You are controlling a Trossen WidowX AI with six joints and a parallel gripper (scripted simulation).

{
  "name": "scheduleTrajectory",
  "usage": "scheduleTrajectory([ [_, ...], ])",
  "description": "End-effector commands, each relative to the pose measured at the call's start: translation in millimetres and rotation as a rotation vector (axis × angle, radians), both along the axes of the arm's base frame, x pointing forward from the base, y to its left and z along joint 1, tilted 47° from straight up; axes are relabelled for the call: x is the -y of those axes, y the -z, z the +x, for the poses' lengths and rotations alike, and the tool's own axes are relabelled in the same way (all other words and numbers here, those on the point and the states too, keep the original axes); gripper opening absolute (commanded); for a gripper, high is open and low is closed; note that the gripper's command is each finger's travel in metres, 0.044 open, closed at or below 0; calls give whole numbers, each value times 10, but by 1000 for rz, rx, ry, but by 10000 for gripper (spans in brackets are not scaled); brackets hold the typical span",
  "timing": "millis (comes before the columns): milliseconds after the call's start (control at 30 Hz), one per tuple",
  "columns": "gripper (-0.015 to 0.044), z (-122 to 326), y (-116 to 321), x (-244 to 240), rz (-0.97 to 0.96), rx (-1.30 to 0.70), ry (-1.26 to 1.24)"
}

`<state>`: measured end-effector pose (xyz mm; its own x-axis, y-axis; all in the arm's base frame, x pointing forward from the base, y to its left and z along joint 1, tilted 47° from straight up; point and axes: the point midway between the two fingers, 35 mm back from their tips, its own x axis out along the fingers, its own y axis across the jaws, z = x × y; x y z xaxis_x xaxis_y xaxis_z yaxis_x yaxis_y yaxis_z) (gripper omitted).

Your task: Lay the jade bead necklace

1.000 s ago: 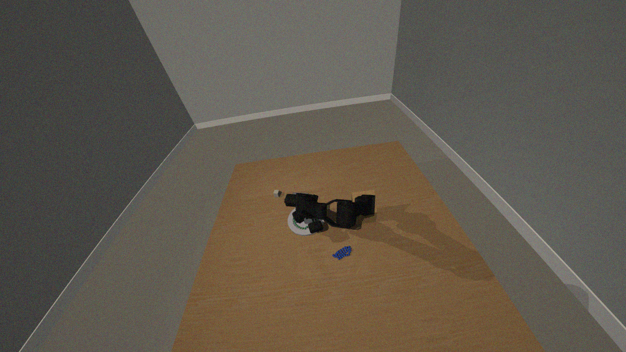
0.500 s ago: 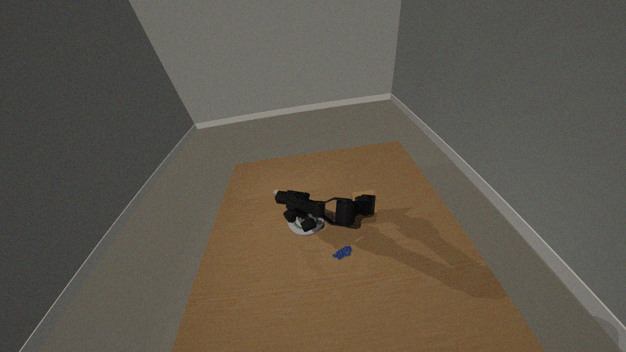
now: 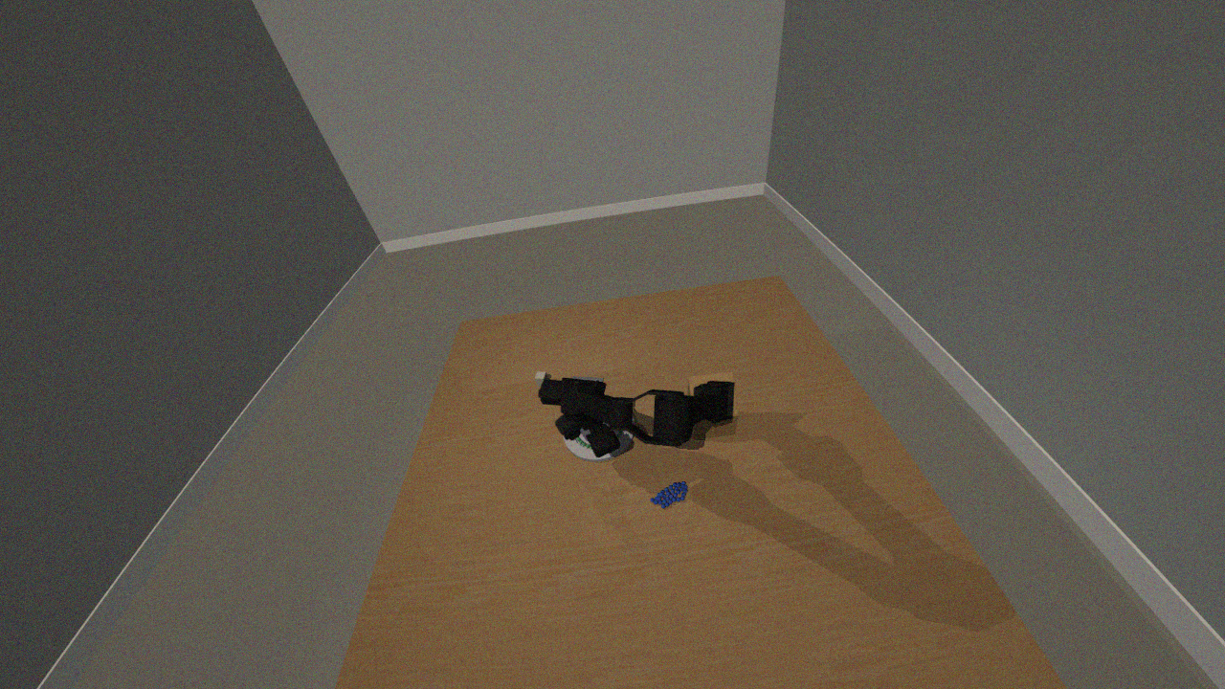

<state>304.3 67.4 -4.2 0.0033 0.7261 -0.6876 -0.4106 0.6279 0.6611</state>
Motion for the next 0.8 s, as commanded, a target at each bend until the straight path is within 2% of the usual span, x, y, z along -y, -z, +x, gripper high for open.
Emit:
scheduleTrajectory([
  [0,120,-11,58,-42,4,-10,4],
  [533,120,-25,191,-174,6,-18,3],
  [667,15,-19,167,-167,2,-10,-2],
  [767,0,-19,167,-167,2,-10,-2],
])
